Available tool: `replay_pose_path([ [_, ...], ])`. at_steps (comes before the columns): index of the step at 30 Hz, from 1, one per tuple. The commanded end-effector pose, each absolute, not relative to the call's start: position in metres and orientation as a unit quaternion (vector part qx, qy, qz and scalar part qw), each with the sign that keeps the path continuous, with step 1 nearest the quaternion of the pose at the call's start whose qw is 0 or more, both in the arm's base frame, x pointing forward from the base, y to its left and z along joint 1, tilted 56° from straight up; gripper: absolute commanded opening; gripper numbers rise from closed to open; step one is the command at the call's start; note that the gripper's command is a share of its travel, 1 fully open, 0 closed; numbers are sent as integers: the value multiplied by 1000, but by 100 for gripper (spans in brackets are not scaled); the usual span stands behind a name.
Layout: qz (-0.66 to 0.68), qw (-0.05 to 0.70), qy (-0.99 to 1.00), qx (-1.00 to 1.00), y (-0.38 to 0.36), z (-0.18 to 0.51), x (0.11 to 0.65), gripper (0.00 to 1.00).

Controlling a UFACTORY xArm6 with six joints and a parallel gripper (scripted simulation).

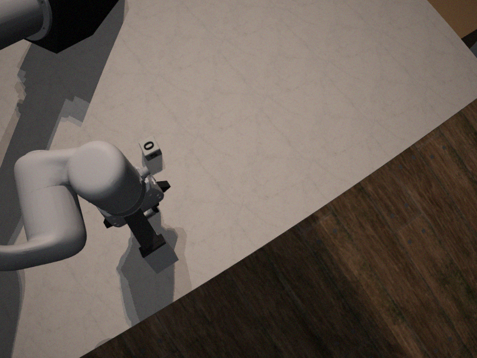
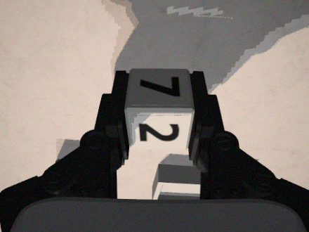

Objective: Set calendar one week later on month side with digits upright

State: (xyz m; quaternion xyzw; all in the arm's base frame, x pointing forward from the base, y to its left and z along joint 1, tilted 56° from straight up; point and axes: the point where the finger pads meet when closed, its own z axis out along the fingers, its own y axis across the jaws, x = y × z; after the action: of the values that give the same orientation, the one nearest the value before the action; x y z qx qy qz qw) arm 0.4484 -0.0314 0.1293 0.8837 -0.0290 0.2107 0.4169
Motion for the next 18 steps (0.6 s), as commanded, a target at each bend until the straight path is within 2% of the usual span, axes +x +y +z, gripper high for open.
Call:
replay_pose_path([
  [1,212,416,-29,884,-31,130,449,29],
  [18,212,416,-29,884,-19,139,444,29],
])
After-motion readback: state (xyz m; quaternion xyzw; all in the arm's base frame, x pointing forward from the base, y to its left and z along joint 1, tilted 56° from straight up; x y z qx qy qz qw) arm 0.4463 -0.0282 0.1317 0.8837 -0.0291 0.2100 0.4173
